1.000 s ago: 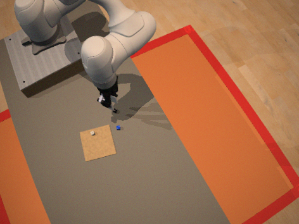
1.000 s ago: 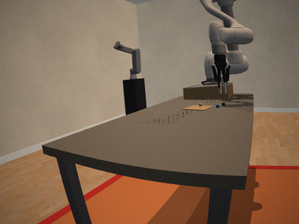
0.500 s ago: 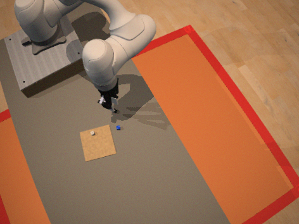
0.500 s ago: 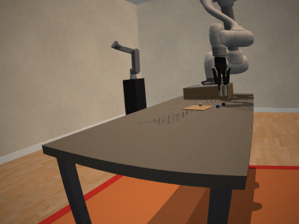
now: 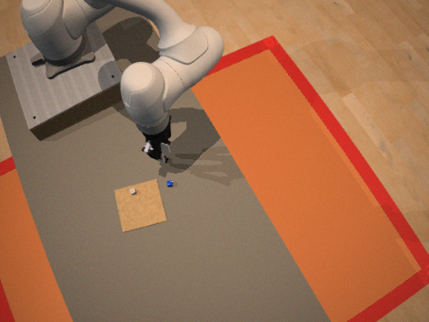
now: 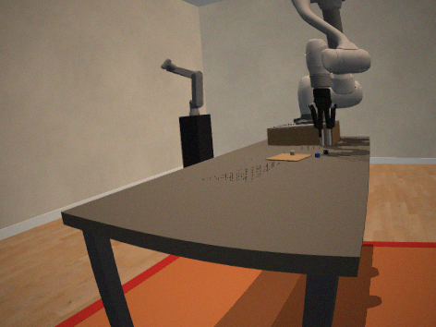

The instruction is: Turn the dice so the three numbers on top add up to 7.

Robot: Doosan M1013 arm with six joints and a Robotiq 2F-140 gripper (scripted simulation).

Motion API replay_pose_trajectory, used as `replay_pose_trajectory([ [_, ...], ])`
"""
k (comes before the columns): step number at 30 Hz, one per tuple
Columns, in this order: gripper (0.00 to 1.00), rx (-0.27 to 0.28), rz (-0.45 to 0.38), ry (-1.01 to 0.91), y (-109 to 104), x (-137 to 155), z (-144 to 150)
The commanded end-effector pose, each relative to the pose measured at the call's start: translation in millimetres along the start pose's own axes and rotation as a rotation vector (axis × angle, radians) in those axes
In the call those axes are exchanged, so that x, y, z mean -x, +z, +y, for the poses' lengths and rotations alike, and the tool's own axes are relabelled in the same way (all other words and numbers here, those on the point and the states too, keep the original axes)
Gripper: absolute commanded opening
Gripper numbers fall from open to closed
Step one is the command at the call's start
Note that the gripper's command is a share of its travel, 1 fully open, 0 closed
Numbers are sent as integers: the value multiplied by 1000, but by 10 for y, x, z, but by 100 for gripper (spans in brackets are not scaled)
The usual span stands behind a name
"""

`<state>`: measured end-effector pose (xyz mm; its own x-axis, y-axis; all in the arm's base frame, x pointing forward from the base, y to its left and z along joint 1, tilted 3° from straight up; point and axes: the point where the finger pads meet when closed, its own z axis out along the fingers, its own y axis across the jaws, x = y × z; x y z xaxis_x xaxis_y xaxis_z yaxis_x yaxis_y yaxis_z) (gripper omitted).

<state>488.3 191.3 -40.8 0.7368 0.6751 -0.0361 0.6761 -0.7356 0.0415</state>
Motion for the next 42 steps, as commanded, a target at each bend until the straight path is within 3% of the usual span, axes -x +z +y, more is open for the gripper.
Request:
replay_pose_trajectory([
  [1, 19, 0, 0, 0, 20, -1, -1],
  [42, 19, 0, 0, 0, 125, -3, -2],
])
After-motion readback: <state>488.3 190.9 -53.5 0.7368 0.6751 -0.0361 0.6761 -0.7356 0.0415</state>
